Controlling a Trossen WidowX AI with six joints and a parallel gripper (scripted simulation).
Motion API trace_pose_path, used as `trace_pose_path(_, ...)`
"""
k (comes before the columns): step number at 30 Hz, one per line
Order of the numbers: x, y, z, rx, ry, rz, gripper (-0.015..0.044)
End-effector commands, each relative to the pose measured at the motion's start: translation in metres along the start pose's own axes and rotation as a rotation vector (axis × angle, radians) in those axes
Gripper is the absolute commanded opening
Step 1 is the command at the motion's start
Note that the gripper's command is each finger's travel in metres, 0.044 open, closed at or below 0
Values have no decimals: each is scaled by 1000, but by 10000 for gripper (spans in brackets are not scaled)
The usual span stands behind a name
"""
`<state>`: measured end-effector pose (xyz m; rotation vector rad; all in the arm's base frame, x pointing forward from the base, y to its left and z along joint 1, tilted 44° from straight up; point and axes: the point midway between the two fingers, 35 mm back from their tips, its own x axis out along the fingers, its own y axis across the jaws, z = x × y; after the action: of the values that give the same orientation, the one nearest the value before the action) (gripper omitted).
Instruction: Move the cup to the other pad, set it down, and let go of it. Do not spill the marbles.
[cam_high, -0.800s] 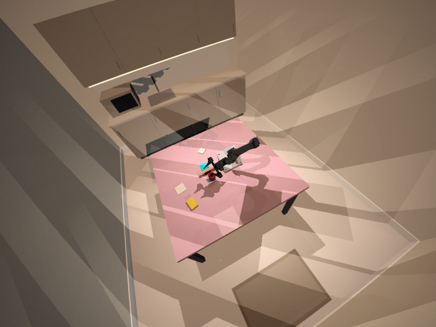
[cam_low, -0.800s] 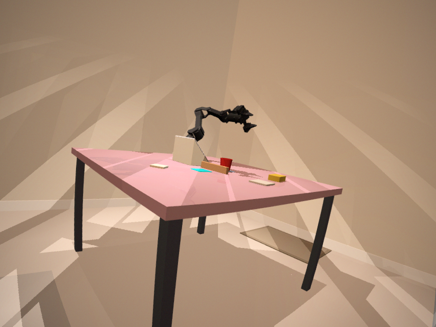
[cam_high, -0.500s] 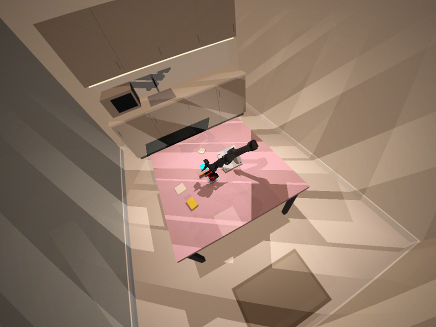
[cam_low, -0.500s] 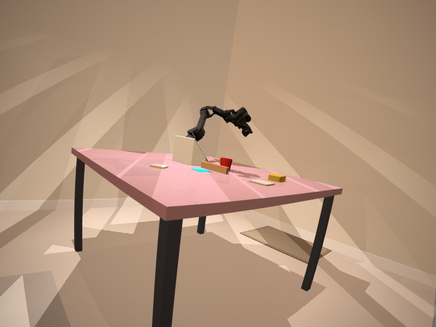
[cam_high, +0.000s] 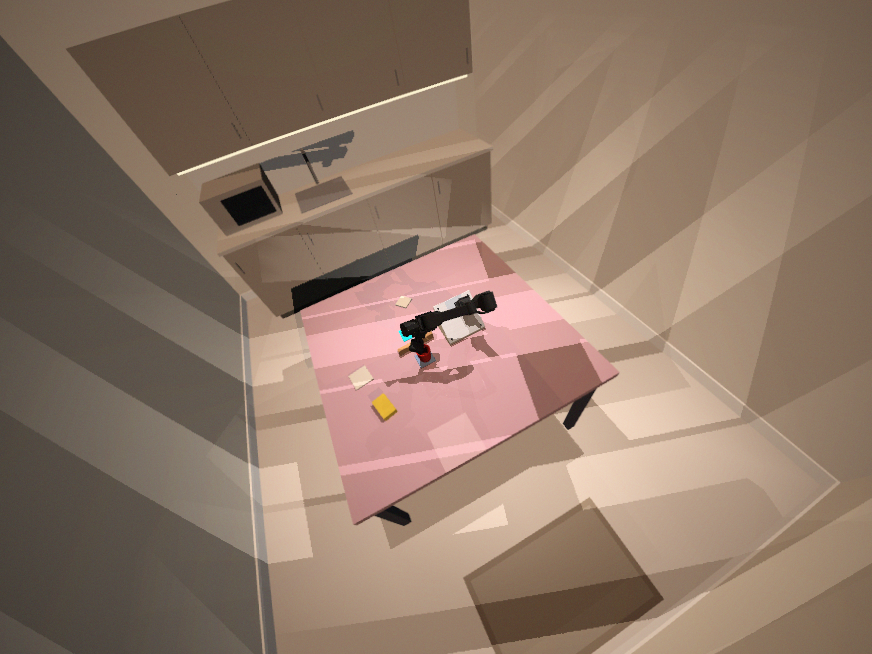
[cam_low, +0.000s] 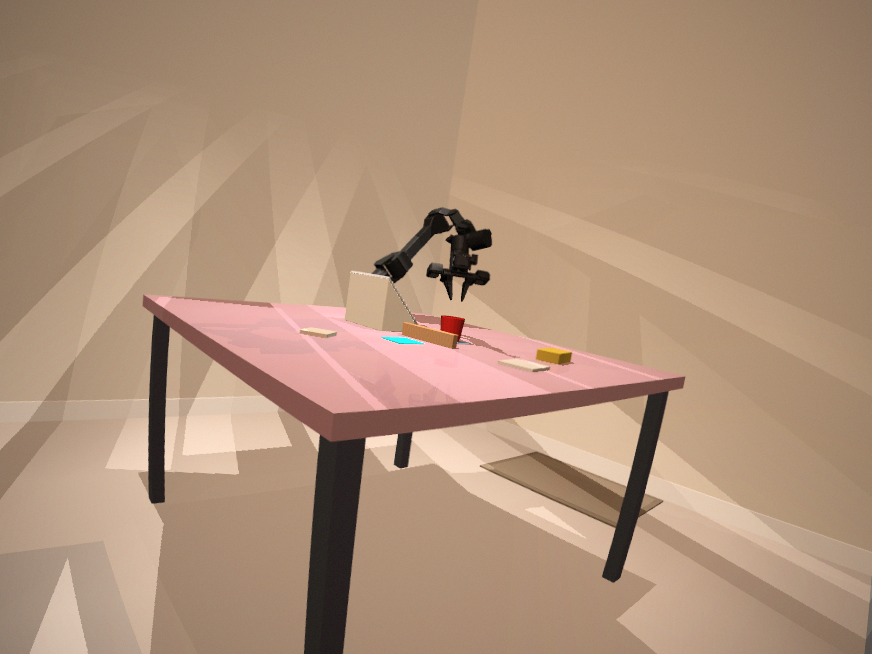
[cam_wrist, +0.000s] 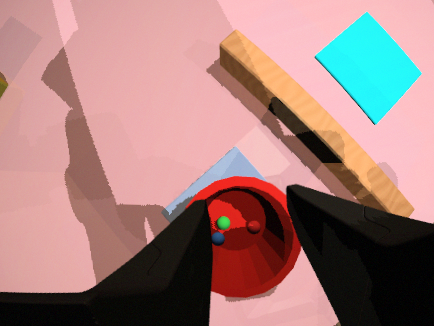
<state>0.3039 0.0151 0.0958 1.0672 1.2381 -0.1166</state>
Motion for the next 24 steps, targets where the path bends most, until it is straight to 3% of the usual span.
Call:
trace_pose_path(1,14,-27,-33,616,380,-119,148)
trace_pose_path(24,18,-26,-36,616,379,-119,148)
